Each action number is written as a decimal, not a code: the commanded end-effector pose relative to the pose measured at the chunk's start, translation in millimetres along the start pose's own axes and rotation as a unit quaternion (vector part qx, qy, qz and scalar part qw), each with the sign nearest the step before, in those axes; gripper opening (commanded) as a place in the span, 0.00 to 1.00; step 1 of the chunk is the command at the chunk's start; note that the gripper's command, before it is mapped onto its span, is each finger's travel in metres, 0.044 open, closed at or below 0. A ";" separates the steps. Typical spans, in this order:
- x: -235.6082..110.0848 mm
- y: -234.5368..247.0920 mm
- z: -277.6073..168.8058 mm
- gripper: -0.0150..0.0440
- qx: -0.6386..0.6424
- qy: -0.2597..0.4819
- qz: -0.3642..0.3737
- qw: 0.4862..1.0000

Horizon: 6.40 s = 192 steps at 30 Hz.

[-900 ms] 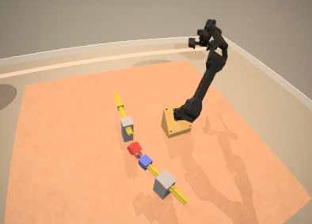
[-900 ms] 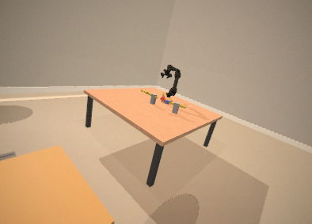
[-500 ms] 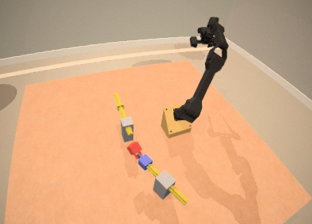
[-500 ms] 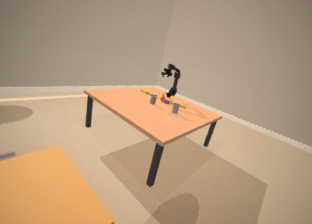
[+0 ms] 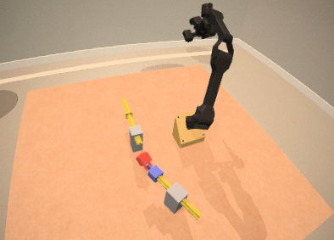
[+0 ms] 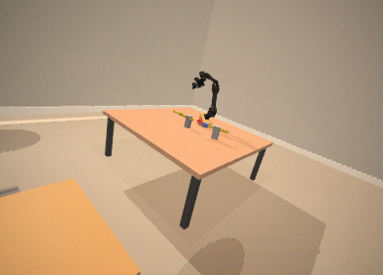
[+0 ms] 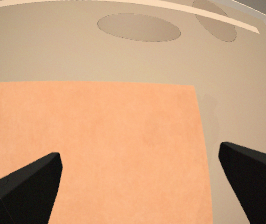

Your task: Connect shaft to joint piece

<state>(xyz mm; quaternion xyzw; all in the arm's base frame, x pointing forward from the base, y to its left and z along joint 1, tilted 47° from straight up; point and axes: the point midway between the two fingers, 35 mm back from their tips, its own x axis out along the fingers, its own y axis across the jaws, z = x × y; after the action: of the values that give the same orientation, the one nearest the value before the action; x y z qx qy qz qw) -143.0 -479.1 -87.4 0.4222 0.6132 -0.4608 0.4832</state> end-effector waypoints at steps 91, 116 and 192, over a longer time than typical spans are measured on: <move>-274.4 510.0 -376.5 1.00 -0.925 -0.071 0.294 0.229; -271.6 510.7 -381.6 1.00 -0.948 -0.178 0.224 -0.142; -225.8 506.4 -498.6 0.69 -0.946 -0.182 0.223 -0.151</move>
<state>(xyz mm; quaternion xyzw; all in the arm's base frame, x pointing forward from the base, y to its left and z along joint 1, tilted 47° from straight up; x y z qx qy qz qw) 283.0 99.9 109.6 0.4701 -0.1606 -0.6797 -0.5397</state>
